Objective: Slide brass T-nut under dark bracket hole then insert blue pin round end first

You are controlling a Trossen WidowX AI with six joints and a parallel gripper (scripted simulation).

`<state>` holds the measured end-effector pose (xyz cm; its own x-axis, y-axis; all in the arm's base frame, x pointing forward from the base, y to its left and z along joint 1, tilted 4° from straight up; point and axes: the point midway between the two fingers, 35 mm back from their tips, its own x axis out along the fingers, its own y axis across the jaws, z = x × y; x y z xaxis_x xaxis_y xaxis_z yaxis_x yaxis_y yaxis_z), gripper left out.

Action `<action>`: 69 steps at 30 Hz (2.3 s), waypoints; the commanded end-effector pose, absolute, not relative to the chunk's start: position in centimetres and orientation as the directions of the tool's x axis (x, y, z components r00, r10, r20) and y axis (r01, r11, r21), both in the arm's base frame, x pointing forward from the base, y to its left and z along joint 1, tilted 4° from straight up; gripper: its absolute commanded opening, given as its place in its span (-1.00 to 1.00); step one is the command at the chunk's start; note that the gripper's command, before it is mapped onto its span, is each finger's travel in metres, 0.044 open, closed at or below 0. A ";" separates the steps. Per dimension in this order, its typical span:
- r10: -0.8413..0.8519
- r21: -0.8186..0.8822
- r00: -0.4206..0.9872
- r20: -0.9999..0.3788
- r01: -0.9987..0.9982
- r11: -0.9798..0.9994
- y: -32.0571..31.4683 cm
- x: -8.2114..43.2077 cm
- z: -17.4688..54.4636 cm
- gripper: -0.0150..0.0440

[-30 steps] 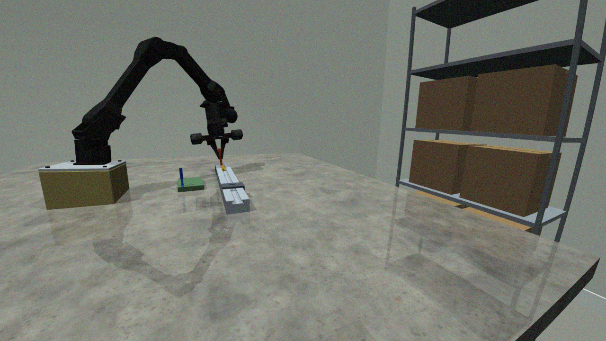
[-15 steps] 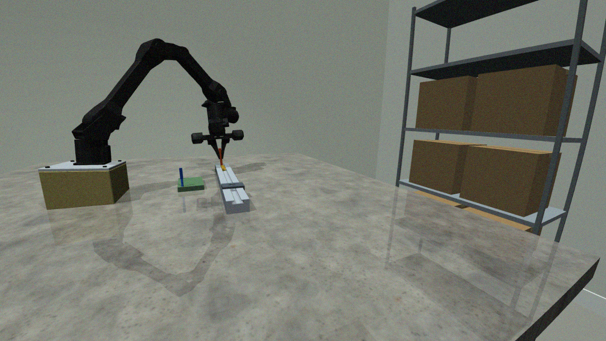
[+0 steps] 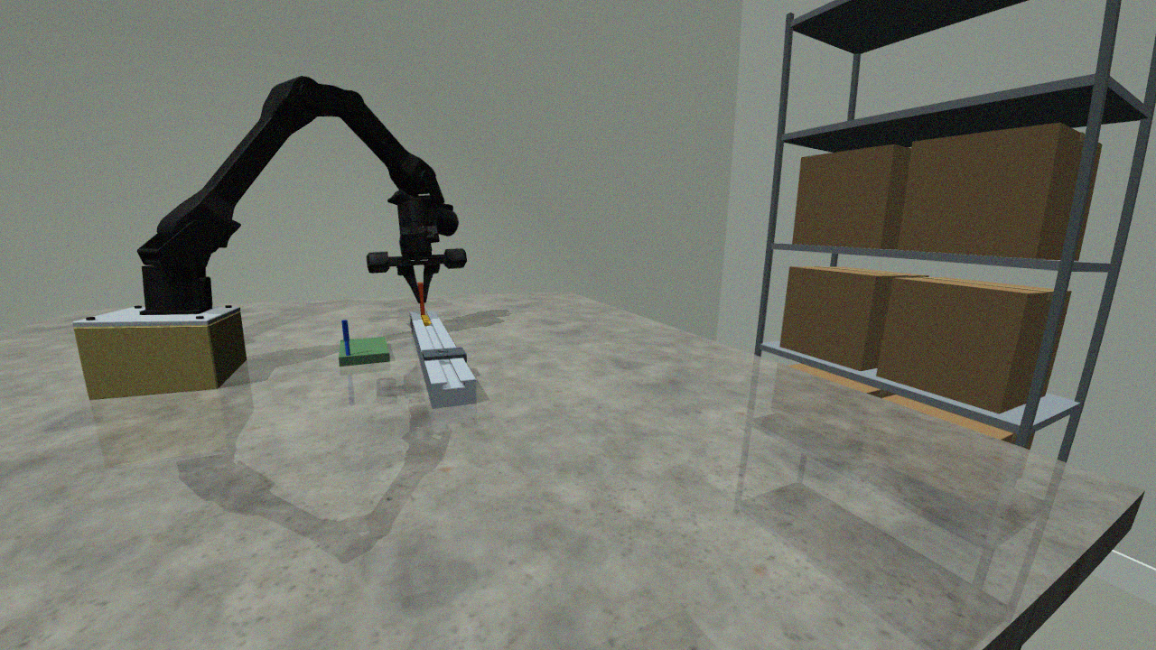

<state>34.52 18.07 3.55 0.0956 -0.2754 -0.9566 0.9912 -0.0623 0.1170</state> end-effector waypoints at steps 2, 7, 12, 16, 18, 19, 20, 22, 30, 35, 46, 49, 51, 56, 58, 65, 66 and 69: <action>-0.269 0.110 0.090 -0.959 0.992 -0.059 18.2 34.7 3.6 -1.00; -0.270 0.105 0.086 -0.959 0.993 -0.059 18.2 34.8 3.6 -1.00; -0.271 0.098 0.079 -0.959 0.993 -0.058 18.2 34.9 3.6 -1.00; -0.272 0.092 0.073 -0.960 0.994 -0.058 18.2 34.9 3.6 -1.00; -0.272 0.089 0.070 -0.960 0.994 -0.058 18.2 35.0 3.6 -1.00; -0.272 0.088 0.069 -0.960 0.994 -0.058 18.2 35.0 3.6 -1.00; -0.272 0.086 0.067 -0.960 0.995 -0.058 18.2 35.0 3.6 -1.00; -0.273 0.086 0.068 -0.960 0.995 -0.058 18.1 35.0 3.6 -1.00; -0.277 0.089 0.069 -0.958 0.994 -0.060 17.2 34.8 3.5 -1.00; -0.279 0.090 0.070 -0.958 0.994 -0.061 16.5 34.7 3.4 -1.00; -0.280 0.090 0.070 -0.957 0.994 -0.061 15.2 34.6 3.3 -1.00; -0.280 0.090 0.070 -0.957 0.994 -0.061 14.8 34.6 3.3 -1.00; -0.281 0.090 0.070 -0.957 0.994 -0.061 14.6 34.6 3.3 -1.00; -0.281 0.090 0.070 -0.957 0.994 -0.061 14.0 34.6 3.3 -1.00; -0.281 0.090 0.070 -0.957 0.994 -0.061 13.8 34.6 3.2 -1.00; -0.282 0.090 0.070 -0.957 0.994 -0.061 12.9 34.5 3.2 -1.00; -0.282 0.090 0.070 -0.957 0.994 -0.061 12.8 34.5 3.2 -1.00; -0.282 0.090 0.070 -0.957 0.994 -0.061 12.5 34.5 3.2 -1.00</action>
<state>34.64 13.16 3.08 0.0698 -0.2748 -0.9590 0.9941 -0.0607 0.0898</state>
